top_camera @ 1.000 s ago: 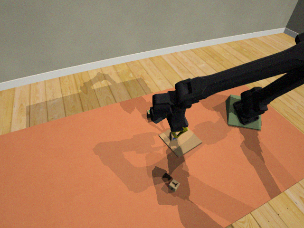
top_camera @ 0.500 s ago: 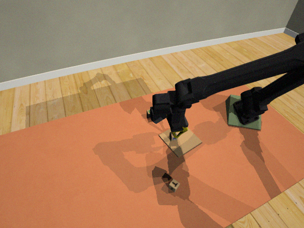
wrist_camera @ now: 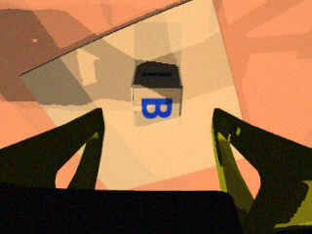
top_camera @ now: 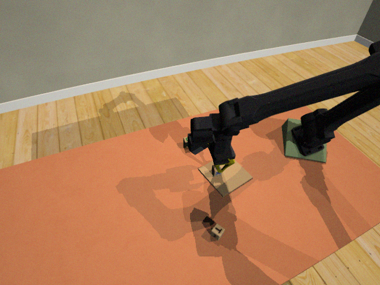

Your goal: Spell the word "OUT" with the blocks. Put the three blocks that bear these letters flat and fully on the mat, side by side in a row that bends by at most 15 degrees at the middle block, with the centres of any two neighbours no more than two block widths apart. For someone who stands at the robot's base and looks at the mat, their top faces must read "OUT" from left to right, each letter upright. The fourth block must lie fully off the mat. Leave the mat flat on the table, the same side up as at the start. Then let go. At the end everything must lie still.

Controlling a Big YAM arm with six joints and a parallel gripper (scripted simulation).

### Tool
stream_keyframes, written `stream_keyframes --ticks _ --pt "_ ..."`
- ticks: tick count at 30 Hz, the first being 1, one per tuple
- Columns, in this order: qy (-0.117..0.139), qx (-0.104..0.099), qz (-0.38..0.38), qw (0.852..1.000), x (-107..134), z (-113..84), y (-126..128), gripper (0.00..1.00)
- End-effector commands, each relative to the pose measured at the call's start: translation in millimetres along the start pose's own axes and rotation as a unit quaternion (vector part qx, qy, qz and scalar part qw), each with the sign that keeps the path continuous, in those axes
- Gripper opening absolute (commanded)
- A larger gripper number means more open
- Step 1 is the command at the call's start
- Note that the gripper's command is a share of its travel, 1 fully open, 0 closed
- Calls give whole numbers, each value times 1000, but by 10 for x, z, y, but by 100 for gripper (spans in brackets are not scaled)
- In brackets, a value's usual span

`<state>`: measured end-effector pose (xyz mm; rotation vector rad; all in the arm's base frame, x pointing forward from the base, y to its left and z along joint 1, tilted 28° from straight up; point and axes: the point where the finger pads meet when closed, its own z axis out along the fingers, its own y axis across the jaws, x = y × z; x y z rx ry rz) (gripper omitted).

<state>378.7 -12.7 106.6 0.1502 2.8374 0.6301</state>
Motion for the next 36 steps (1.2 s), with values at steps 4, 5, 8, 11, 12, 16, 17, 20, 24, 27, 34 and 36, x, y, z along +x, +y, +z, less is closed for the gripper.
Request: stream_keyframes --ticks 4,5,8,11,12,16,17,20,24,27,34,36 --pt "1 0 -3 1000 -28 69 30 64" --pt "2 0 -2 1000 -20 80 28 64" --pt "2 0 -2 1000 -19 112 28 64" --pt "2 0 -1 1000 -18 164 28 64" --pt "2 0 -1 1000 -18 164 28 64" --pt "2 0 -1 1000 -16 230 28 64" --pt "2 0 -1 1000 -15 253 29 64" --pt "2 0 -1 1000 -13 321 29 64" --pt "2 0 -1 1000 -11 394 29 64" --pt "-1 0 -3 1000 -48 409 38 64" --pt "4 -1 -2 1000 0 440 31 64" --pt "3 -1 -3 1000 -18 431 34 64"
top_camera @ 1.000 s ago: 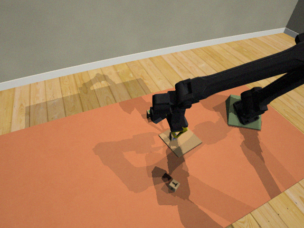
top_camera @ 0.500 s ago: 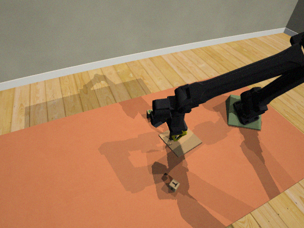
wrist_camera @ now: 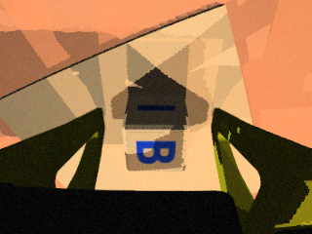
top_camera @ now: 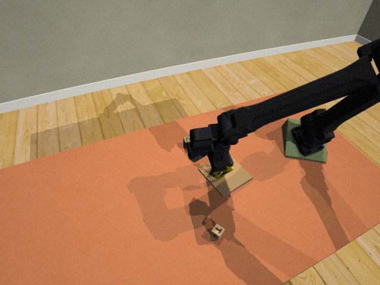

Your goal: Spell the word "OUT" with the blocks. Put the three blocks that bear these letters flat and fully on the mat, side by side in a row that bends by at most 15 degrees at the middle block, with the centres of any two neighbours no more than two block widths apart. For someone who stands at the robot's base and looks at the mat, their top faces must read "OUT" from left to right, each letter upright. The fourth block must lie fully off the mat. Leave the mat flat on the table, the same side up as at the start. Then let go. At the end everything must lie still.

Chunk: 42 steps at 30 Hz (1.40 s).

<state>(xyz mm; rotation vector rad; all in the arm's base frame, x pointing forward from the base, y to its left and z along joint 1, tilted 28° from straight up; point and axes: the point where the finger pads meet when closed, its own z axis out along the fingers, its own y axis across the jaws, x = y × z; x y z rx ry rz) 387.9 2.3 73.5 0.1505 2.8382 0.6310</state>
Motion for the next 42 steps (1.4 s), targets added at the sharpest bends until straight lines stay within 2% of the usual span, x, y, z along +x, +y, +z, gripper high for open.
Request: stream_keyframes --ticks 1,11,12,28,29,42 --pt "2 0 -4 1000 -24 54 37 64" --pt "2 0 -4 1000 -24 54 37 64" --pt "2 0 -4 1000 -24 54 37 44" --pt "2 0 -4 1000 -24 54 37 44" --pt "2 0 -4 1000 -24 54 37 25" --pt "2 -1 -4 1000 -24 54 38 25"
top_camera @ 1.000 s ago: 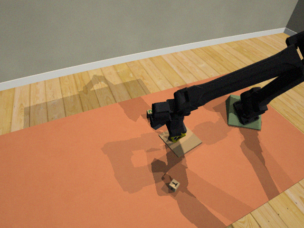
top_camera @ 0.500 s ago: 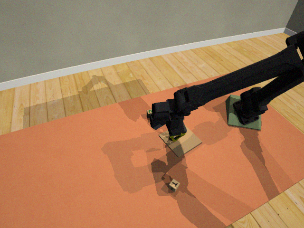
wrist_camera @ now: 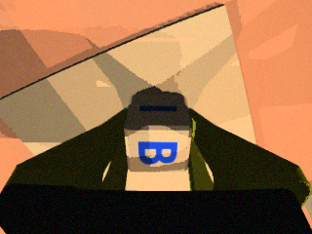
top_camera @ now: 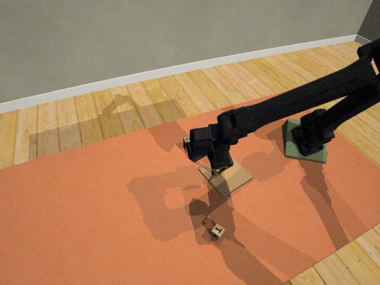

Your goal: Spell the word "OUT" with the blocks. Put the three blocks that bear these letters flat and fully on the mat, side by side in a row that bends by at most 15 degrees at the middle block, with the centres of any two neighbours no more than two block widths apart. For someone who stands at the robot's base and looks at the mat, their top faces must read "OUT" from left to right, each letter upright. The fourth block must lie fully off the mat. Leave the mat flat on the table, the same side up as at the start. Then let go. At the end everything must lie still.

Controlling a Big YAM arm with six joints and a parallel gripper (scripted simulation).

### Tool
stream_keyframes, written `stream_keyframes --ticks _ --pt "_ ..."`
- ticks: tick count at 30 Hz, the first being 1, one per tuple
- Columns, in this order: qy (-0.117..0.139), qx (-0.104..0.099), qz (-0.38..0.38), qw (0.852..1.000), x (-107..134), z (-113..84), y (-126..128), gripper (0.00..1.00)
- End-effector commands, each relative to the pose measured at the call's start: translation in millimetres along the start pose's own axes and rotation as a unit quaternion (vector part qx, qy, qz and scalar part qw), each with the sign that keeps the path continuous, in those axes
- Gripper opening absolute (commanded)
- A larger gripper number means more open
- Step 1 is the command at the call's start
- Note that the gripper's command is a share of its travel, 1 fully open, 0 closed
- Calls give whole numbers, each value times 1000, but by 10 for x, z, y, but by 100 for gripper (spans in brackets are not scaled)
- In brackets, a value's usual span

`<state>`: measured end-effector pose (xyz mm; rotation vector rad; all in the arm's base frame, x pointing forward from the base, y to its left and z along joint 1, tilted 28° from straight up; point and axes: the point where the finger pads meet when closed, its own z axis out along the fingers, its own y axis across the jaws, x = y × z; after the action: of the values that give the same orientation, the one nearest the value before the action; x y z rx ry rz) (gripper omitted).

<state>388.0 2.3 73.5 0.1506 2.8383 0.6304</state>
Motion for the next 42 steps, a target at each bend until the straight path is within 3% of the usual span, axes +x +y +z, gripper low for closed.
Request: stream_keyframes --ticks 1,23,25,35,37,42 --pt "2 -1 -4 1000 -23 54 38 25" --pt "6 -1 -6 1000 -32 12 52 25" --pt "-27 2 -14 1000 -225 -252 54 25" --pt "-30 4 -13 999 -215 -955 40 25" --pt "-30 4 -13 999 -215 -955 40 25" --pt "-27 5 -12 1000 -203 -1181 27 25"
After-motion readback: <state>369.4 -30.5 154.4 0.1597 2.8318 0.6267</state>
